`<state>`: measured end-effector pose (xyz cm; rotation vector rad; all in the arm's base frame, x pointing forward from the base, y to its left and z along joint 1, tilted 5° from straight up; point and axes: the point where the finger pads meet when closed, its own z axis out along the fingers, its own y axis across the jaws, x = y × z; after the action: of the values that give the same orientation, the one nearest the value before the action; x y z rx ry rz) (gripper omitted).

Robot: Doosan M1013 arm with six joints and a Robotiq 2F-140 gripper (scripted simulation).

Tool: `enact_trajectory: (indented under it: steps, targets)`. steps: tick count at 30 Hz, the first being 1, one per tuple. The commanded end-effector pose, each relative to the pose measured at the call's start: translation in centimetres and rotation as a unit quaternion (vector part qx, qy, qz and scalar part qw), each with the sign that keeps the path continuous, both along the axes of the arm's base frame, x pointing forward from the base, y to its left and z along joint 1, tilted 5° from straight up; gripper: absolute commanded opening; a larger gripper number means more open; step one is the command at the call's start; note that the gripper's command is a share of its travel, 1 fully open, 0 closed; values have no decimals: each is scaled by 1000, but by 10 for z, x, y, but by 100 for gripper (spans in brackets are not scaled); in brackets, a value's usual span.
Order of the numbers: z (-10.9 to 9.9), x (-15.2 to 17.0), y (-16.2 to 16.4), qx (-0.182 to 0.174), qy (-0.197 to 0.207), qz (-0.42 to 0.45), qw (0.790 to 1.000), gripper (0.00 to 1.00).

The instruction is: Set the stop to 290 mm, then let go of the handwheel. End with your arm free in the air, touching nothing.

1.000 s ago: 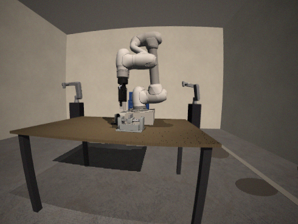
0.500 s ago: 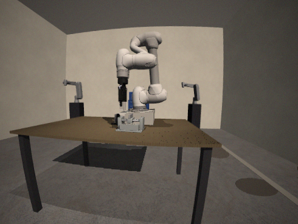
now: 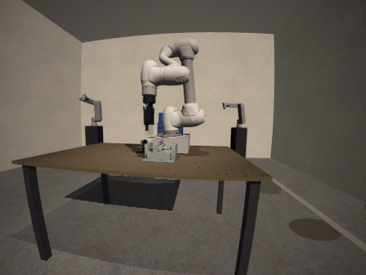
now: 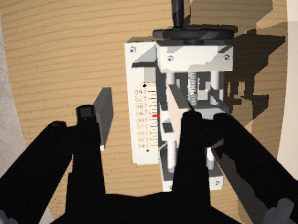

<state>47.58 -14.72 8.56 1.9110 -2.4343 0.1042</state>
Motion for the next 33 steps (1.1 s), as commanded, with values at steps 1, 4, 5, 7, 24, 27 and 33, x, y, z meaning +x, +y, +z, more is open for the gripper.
enact_trajectory:
  steps: [1,4,5,7,24,27,33]
  targets:
    - [1,-24,-24,0,1,3,1000,33]
    - [4,-52,-53,0,1,3,1000,33]
    - [4,-59,-61,0,1,3,1000,33]
    - [5,-65,-68,0,1,3,1000,33]
    - [-32,-72,-79,0,1,3,1000,33]
    - [-50,-72,-80,0,1,3,1000,33]
    - [-54,-72,-81,0,1,3,1000,33]
